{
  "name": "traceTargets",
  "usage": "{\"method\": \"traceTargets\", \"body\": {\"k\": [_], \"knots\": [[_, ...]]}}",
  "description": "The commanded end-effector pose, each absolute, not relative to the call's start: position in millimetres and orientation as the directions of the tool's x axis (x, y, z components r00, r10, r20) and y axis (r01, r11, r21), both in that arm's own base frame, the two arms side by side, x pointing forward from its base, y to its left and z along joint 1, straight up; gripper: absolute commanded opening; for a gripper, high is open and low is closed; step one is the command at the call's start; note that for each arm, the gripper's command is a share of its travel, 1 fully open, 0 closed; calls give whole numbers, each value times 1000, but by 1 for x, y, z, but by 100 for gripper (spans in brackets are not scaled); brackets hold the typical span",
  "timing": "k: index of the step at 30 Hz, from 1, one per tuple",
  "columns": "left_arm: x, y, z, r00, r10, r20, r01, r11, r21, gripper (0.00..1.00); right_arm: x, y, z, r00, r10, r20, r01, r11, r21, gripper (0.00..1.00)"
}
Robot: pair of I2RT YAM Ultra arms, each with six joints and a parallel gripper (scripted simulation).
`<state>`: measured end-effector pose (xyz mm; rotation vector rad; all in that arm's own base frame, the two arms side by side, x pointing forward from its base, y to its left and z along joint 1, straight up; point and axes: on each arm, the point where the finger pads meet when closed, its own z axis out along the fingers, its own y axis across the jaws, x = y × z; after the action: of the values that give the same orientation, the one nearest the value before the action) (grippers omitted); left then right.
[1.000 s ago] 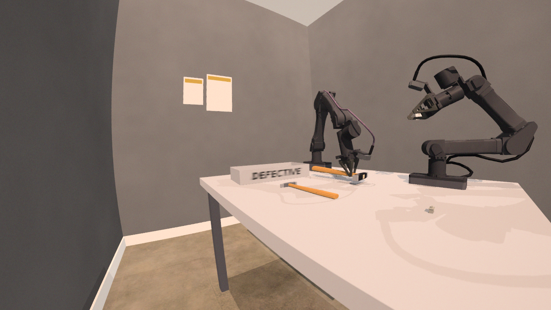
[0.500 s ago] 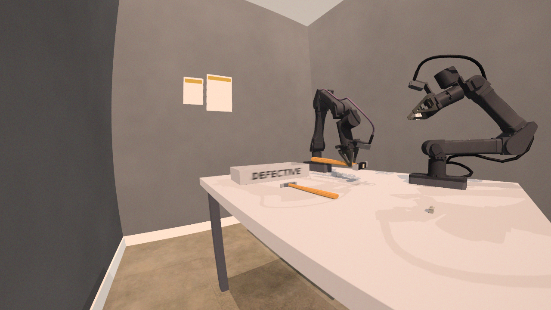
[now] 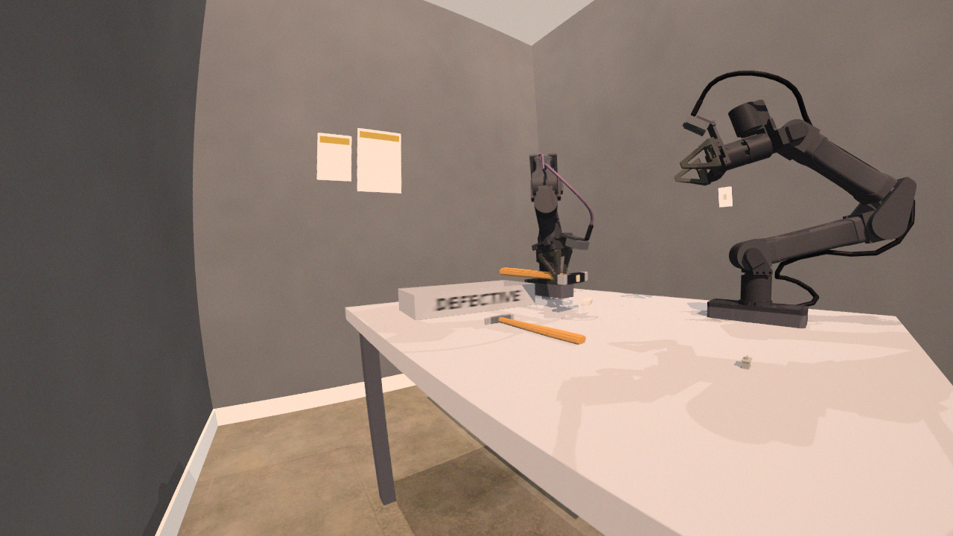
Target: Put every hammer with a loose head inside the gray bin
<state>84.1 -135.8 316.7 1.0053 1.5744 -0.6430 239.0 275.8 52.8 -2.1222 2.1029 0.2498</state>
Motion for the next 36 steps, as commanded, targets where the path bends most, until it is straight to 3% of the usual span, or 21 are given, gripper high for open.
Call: {"method": "traceTargets", "body": {"k": [1,13,24,36], "knots": [[109,-180,384,50,95,-994,855,511,91,100,252,256,72,98,-958,-270,-995,-101,-3,15],[161,-265,428,118,-29,-993,845,527,85,100,300,188,69,80,-962,-262,-996,-85,8,15],[214,-349,405,131,-51,-990,841,535,84,100,343,125,70,55,-963,-263,-998,-61,12,15],[281,-447,241,21,129,-991,845,528,87,100,400,28,70,16,-963,-268,-1000,-19,9,15]]}}
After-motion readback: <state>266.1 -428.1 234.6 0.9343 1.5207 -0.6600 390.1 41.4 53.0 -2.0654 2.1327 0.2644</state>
